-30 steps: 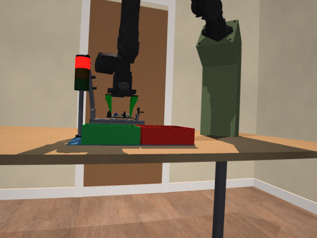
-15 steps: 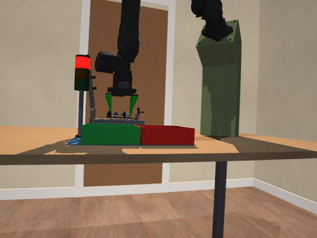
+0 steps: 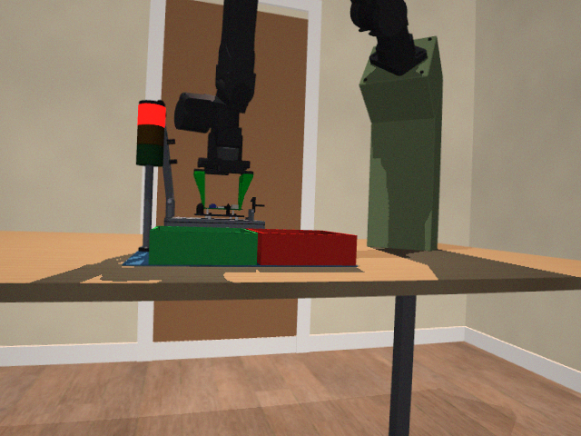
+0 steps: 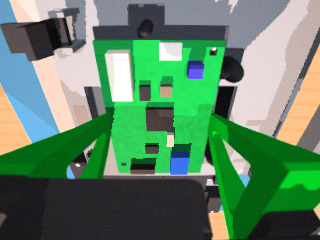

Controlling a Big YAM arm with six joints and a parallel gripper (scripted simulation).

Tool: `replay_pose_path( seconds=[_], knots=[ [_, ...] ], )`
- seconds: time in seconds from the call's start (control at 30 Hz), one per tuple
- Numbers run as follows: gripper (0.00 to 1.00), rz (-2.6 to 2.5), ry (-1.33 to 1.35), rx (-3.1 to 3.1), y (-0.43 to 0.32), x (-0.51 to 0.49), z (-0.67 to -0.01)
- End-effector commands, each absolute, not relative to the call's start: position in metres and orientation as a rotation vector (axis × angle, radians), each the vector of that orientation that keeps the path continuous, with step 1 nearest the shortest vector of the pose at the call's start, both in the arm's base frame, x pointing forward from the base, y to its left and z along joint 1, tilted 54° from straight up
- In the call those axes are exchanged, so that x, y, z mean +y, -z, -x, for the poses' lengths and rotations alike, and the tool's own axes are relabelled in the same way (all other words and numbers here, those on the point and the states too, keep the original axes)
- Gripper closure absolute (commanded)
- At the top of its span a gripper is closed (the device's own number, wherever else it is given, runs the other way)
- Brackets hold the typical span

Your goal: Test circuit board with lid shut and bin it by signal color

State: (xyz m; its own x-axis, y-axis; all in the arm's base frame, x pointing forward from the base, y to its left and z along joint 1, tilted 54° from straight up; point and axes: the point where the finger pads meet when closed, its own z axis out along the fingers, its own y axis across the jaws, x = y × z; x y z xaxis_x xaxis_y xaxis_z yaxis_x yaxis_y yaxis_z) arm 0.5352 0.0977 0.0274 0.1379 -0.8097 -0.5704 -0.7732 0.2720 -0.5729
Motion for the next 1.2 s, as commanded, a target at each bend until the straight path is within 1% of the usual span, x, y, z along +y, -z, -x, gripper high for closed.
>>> replay_pose_path(
  seconds=[0.0, 1.17],
  knots=[
    [0.28, 1.487, 0.059, 1.613, -0.0371, 0.0936, -0.532],
    [0.28, 1.484, 0.063, 1.614, -0.0422, 0.0875, -0.5282]
  ],
)
